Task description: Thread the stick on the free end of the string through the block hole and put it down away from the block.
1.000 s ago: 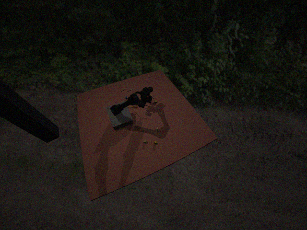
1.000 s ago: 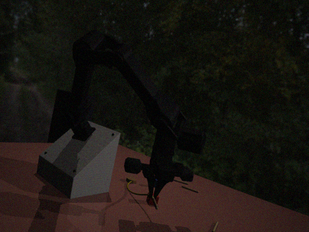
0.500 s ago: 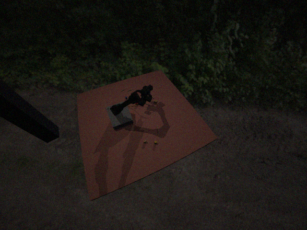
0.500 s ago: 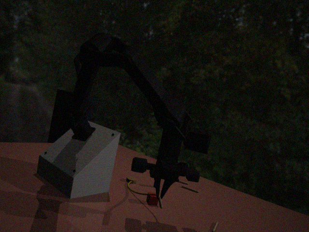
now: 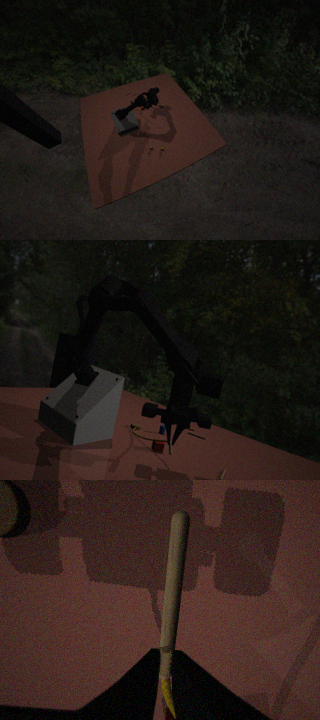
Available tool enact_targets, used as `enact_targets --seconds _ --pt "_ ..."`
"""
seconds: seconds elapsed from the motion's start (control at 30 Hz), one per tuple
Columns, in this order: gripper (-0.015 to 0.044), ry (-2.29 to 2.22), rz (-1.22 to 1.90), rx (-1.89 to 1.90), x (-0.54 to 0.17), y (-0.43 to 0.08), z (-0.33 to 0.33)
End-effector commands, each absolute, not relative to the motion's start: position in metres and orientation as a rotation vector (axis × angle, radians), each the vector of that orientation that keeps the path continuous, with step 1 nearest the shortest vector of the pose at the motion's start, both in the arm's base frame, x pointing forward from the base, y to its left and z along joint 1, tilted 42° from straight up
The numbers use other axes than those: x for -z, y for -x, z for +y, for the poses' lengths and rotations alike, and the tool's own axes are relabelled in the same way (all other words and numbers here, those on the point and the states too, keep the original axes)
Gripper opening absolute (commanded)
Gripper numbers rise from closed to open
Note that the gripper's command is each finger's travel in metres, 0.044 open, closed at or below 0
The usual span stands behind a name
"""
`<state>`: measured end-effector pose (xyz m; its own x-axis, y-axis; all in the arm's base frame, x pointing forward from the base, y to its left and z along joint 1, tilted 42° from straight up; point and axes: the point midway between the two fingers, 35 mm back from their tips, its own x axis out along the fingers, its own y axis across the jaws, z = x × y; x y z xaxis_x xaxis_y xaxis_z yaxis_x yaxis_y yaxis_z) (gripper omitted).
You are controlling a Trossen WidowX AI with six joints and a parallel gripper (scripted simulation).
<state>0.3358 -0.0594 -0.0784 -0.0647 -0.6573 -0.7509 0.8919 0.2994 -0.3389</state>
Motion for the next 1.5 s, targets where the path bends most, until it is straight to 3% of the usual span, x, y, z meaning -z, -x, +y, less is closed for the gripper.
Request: enact_targets --seconds 0.0,1.47 --pt "0.0 -0.324 0.983 1.321 0.081 -0.339 -0.057" --pt "0.0 -0.631 0.729 1.512 0.115 -0.366 -0.018"
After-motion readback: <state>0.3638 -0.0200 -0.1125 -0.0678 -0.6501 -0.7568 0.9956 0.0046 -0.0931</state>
